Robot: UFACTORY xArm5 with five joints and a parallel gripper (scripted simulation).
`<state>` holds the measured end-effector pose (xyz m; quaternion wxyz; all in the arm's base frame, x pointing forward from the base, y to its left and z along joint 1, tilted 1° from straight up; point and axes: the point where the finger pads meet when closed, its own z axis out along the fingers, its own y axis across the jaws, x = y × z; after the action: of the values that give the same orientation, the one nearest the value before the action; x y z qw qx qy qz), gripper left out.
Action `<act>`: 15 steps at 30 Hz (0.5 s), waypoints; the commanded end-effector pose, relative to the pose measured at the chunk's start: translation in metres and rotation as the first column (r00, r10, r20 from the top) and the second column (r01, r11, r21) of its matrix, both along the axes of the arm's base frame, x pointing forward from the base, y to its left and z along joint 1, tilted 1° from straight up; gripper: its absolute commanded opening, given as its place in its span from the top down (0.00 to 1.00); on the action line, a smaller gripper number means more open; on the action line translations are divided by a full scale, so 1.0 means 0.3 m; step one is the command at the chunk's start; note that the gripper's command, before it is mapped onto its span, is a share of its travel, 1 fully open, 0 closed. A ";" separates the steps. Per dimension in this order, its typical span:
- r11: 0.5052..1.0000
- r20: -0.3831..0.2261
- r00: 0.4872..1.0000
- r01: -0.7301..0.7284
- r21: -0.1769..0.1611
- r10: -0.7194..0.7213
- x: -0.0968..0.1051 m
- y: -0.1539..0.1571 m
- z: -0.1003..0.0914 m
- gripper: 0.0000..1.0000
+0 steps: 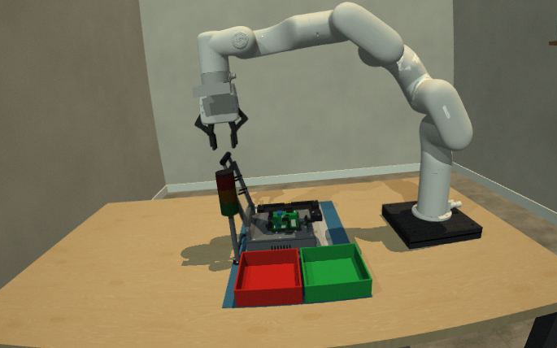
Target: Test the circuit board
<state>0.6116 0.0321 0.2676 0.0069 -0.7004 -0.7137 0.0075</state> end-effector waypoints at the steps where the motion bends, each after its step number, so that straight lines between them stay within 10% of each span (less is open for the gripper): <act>1: 1.000 0.005 1.000 0.000 0.000 0.000 0.002 0.000 0.004 0.48; 15: 1.000 0.005 1.000 0.000 0.000 0.000 0.002 0.000 -0.077 0.48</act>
<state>0.6115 0.0321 0.2525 0.0072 -0.7004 -0.7137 0.0079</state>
